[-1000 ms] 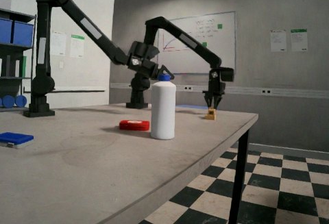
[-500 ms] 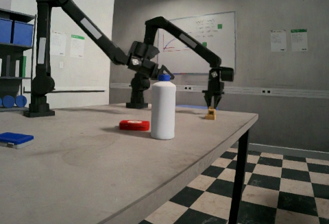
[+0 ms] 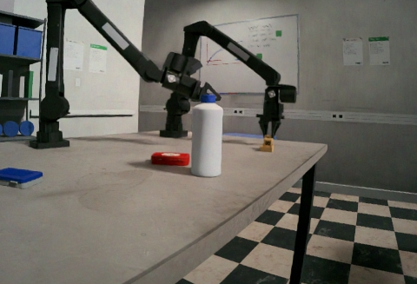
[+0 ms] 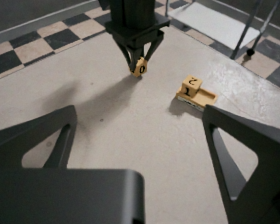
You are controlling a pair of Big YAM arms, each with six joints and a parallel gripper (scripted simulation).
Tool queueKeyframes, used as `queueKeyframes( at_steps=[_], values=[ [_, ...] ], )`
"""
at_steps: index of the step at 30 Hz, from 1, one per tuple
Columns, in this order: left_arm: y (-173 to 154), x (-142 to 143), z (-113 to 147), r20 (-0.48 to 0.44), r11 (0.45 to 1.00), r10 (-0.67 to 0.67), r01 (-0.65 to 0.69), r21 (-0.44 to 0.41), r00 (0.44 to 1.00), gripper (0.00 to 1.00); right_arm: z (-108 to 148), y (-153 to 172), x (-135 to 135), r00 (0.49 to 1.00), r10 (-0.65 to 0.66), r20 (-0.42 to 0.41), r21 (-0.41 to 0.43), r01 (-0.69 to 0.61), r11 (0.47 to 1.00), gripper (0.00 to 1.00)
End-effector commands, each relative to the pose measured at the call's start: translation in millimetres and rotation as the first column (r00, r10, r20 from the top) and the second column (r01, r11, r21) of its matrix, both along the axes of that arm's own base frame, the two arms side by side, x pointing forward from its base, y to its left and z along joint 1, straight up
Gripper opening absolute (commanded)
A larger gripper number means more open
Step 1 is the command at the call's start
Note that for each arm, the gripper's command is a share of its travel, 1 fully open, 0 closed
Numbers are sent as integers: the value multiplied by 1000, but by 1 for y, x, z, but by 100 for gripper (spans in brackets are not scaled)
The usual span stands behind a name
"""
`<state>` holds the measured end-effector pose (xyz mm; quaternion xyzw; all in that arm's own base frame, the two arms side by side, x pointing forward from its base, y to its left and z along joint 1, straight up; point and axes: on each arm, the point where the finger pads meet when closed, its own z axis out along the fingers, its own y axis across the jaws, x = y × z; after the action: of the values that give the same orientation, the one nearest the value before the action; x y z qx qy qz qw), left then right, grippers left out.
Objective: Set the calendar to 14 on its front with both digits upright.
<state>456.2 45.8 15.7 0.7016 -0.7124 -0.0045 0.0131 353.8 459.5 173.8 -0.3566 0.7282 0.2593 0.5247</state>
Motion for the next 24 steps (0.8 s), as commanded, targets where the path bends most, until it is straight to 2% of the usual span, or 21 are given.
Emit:
queueKeyframes(
  at_steps=[1, 6, 8, 15, 24],
  values=[
    [0, 17, 0, 33, 1000, 4, -4, 8, 999, 24, 22, 9, 8, 999, -1, 33, 37, 0, 999, 100],
    [0, 18, -5, 33, 1000, 4, -4, 8, 999, 24, 22, 9, 8, 999, -1, 33, 37, 0, 999, 100],
    [1, 19, 3, 53, 1000, 4, -4, 9, 999, 24, 22, 9, 8, 999, -1, 33, 37, 0, 999, 100],
    [1, 18, 6, 66, 1000, 4, -5, 11, 998, 24, 22, 9, 8, 999, -1, 33, 37, 0, 999, 100],
    [2, 13, 0, 62, 1000, 1, -1, 10, 998, 24, 22, 9, 8, 999, -1, 33, 37, 0, 999, 100]
  ],
)
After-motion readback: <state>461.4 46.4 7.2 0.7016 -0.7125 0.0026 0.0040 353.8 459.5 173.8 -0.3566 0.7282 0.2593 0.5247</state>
